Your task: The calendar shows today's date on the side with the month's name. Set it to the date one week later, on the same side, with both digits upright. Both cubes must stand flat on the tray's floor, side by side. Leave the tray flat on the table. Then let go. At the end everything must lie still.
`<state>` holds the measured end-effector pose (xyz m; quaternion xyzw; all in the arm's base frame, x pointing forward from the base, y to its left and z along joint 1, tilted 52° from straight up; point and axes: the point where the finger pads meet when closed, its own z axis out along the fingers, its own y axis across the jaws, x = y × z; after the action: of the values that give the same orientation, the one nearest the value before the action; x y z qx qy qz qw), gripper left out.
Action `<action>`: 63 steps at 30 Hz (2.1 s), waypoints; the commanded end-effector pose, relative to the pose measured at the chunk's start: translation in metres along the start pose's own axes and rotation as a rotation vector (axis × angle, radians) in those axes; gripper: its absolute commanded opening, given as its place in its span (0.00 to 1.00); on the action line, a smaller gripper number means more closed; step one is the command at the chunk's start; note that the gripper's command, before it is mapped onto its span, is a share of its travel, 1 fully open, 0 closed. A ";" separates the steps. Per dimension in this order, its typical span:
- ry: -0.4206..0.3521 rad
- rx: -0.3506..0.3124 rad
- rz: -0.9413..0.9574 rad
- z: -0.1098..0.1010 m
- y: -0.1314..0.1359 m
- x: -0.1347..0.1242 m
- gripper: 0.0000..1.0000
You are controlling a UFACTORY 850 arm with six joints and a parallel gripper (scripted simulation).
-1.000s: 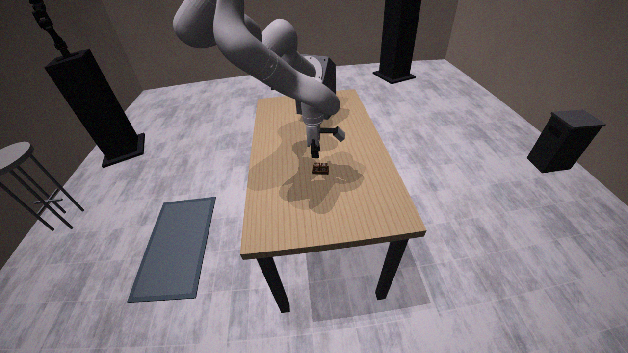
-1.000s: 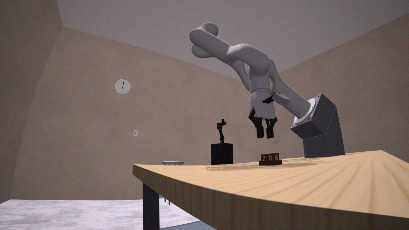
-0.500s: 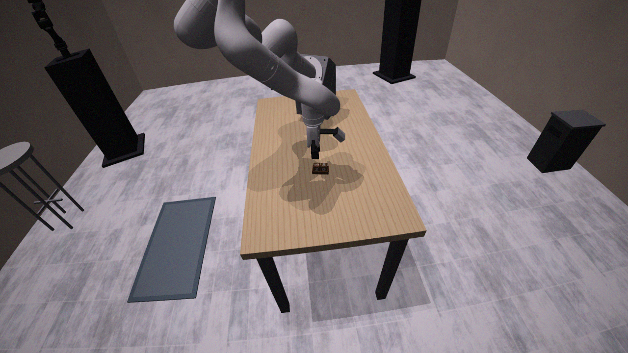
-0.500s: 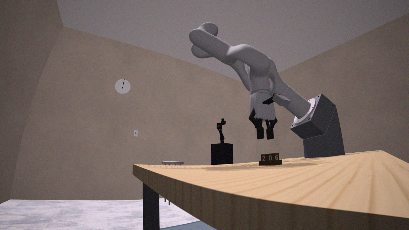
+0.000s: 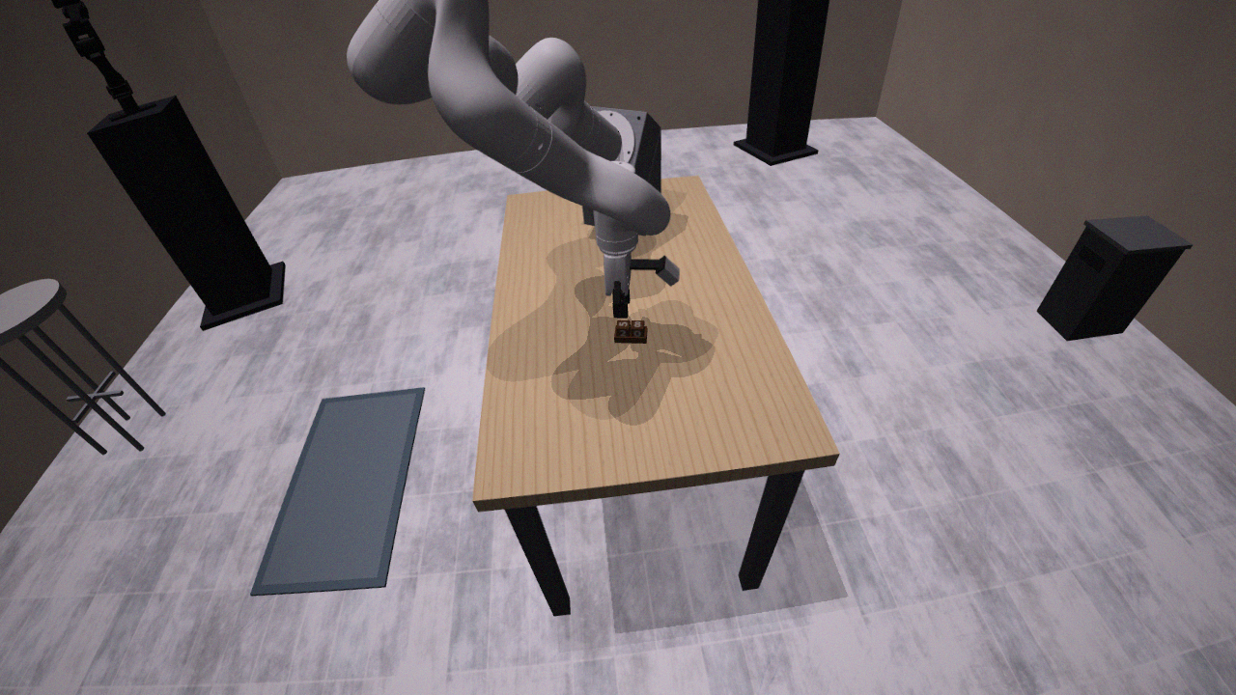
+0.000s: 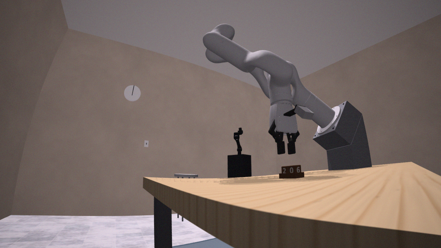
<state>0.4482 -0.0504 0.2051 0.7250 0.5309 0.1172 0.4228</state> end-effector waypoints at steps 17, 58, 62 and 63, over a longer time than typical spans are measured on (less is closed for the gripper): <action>0.001 -0.001 0.000 0.027 0.001 0.001 0.47; 0.001 -0.001 0.000 0.033 0.001 0.001 0.47; 0.001 -0.001 0.000 0.033 0.001 0.001 0.47; 0.001 -0.001 0.000 0.033 0.001 0.001 0.47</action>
<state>0.4697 -0.0664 0.1847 0.7249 0.5309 0.1174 0.4229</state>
